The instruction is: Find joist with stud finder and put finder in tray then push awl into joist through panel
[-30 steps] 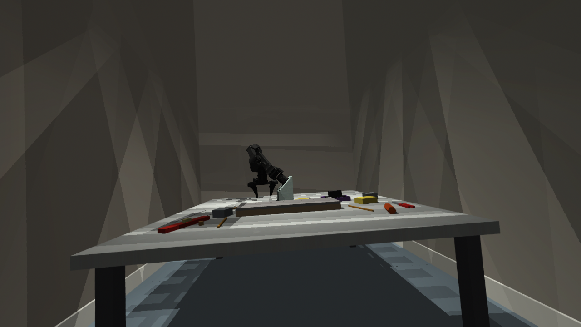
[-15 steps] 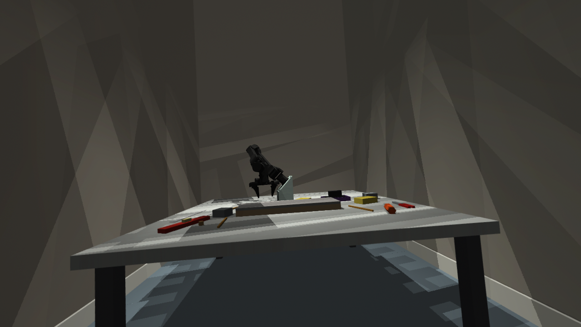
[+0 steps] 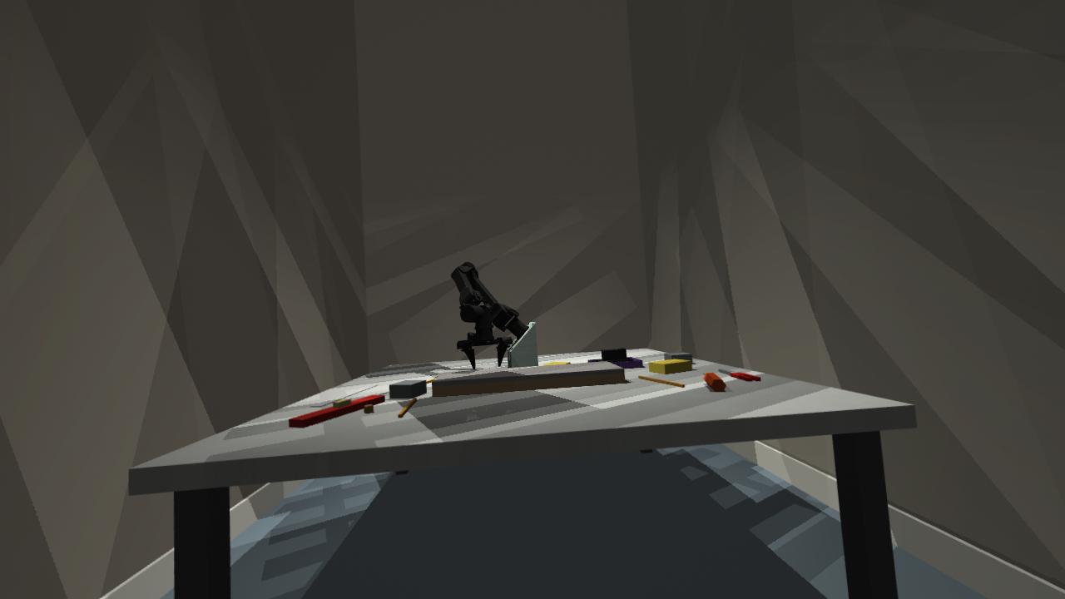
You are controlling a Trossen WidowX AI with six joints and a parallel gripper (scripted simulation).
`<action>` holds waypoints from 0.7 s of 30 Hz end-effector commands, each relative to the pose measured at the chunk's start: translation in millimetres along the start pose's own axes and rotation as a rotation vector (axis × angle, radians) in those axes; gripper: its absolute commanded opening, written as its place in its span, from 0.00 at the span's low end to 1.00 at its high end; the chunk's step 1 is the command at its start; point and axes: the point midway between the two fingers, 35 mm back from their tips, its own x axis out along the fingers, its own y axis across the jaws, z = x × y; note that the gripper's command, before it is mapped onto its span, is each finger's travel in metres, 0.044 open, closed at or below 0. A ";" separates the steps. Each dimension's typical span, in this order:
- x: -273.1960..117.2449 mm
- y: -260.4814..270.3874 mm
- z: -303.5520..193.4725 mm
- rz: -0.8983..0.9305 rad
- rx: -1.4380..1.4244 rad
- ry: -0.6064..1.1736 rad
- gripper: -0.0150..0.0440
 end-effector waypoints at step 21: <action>26.9 -3.0 5.8 -0.001 -0.009 -0.003 0.82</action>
